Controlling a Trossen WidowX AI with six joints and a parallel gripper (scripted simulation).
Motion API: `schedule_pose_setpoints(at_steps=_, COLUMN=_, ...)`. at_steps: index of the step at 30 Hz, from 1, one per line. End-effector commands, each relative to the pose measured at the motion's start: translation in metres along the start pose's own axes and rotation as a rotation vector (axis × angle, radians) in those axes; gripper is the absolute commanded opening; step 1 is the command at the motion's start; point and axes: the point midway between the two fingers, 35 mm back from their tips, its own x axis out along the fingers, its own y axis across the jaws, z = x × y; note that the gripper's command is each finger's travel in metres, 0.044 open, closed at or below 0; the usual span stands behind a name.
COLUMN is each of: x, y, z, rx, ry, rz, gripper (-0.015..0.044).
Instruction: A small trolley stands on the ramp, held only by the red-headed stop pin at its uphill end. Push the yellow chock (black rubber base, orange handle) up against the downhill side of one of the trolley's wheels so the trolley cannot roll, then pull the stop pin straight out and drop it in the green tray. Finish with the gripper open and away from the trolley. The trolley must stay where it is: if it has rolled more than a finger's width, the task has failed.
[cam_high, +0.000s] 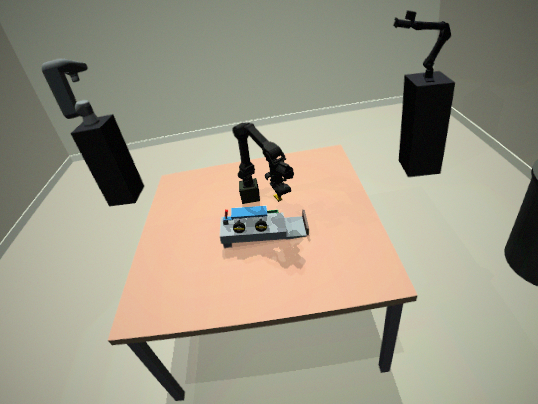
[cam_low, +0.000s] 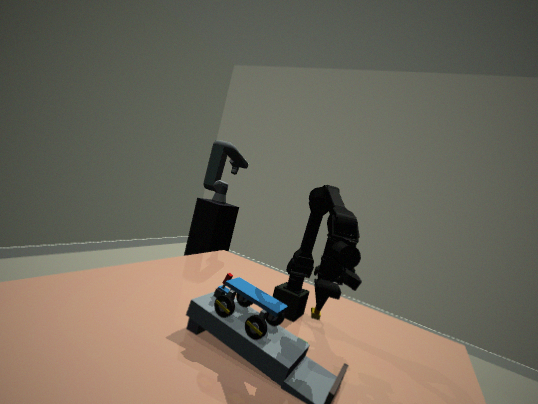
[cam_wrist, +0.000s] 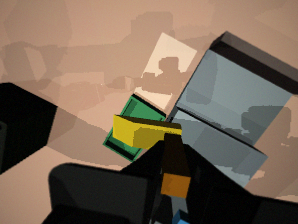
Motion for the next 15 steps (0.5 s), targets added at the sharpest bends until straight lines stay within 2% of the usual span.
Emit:
schedule_pose_setpoints(at_steps=1, x=0.001, y=-0.0006, z=0.0006, rx=-0.145, ry=0.013, rz=0.012, gripper=0.0)
schedule_pose_setpoints(at_steps=15, x=0.0011, y=-0.0011, z=0.0021, rx=-0.638, ry=0.04, rz=0.039, gripper=0.0)
